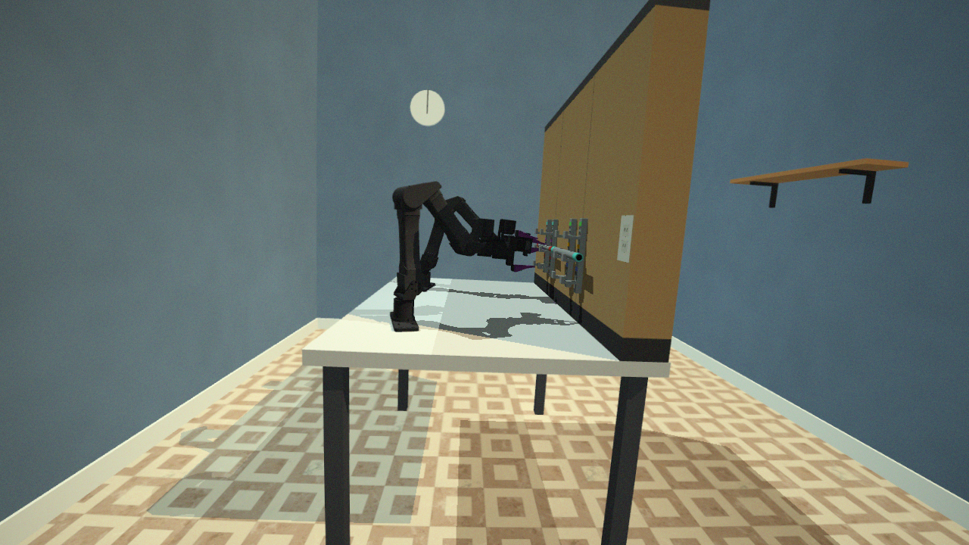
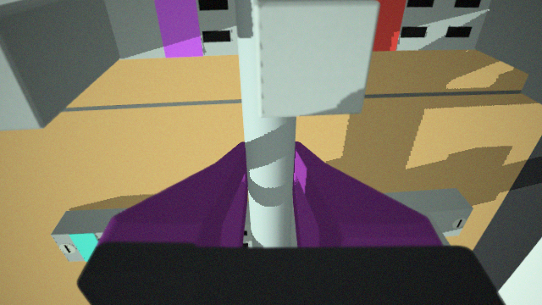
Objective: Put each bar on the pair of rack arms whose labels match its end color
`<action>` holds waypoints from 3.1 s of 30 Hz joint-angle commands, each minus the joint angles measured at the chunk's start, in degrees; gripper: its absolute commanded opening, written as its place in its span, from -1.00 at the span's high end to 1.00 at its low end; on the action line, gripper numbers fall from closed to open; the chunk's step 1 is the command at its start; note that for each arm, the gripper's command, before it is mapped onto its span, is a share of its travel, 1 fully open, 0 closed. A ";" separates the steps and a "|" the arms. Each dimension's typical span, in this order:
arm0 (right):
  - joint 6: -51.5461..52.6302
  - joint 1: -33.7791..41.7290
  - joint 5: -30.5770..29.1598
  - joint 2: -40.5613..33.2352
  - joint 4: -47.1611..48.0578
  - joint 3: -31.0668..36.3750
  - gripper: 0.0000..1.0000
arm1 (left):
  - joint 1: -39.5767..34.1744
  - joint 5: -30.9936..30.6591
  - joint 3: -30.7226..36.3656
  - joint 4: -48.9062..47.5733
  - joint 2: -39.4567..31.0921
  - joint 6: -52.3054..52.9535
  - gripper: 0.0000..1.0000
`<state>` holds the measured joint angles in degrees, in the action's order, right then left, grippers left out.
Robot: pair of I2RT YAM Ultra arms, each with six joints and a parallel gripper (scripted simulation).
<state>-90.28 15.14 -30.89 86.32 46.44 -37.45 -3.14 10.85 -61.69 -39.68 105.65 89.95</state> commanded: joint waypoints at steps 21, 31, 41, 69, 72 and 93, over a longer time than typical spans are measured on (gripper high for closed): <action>0.32 0.54 -0.26 0.06 2.22 -0.21 -1.00 | 0.74 -0.21 -4.22 4.94 -5.00 0.10 1.00; 0.32 0.54 -0.26 0.06 2.22 -0.21 -1.00 | 0.86 -0.33 -4.13 6.11 -6.26 0.12 1.00; 0.32 0.54 -0.26 0.06 2.22 -0.21 -1.00 | 0.97 -0.45 -4.69 7.42 -7.00 0.13 1.00; 0.32 0.54 -0.26 0.06 2.22 -0.21 -1.00 | 0.66 -0.15 -8.00 11.06 -7.32 0.06 1.00; 0.32 0.54 -0.26 0.06 2.22 -0.21 -1.00 | 0.59 -0.09 -8.15 11.36 -7.47 0.05 1.00; 0.32 0.54 -0.26 0.06 2.22 -0.21 -1.00 | 0.19 0.30 -9.01 13.40 -8.64 -0.01 1.00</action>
<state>-90.28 15.14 -30.89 86.32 46.44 -37.45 -2.72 10.74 -67.26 -22.94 100.47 90.43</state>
